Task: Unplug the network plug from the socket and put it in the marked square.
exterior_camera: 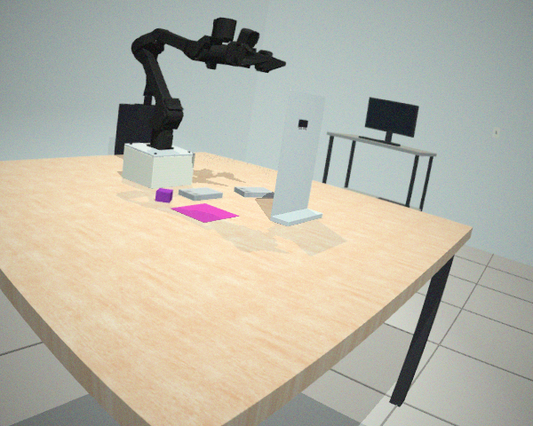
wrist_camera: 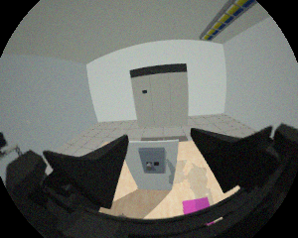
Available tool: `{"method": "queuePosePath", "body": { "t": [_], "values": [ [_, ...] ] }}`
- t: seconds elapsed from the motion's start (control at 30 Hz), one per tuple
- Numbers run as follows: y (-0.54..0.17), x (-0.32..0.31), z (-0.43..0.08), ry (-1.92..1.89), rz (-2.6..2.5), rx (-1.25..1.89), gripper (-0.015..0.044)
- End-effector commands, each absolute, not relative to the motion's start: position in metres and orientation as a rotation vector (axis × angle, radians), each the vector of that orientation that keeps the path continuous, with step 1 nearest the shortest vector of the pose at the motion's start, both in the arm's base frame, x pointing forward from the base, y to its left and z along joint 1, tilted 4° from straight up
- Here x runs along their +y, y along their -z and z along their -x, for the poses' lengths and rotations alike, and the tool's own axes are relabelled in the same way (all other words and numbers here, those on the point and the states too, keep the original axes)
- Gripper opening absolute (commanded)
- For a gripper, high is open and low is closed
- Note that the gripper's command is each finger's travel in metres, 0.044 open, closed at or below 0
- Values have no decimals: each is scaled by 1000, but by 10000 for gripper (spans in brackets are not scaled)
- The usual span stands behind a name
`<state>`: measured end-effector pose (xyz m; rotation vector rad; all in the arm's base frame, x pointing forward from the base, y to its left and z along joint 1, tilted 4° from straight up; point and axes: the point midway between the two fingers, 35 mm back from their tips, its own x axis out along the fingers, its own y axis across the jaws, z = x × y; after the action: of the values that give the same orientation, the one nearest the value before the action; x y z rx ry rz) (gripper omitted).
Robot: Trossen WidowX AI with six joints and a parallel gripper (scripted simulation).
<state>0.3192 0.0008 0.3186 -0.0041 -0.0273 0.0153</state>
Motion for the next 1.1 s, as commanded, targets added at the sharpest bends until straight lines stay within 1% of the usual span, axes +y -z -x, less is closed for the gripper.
{"method": "queuePosePath", "body": {
  "t": [0.0,0.27,0.3,0.67,1.07],
  "values": [
    [-318,1,-319,-16,-1,-27,374],
    [-289,7,-325,-44,-252,-26,164],
    [-285,8,-326,-48,-287,-25,156],
    [-243,18,-325,-89,-664,-9,156],
    [-199,27,-311,-130,-1075,27,156]
  ]
}}
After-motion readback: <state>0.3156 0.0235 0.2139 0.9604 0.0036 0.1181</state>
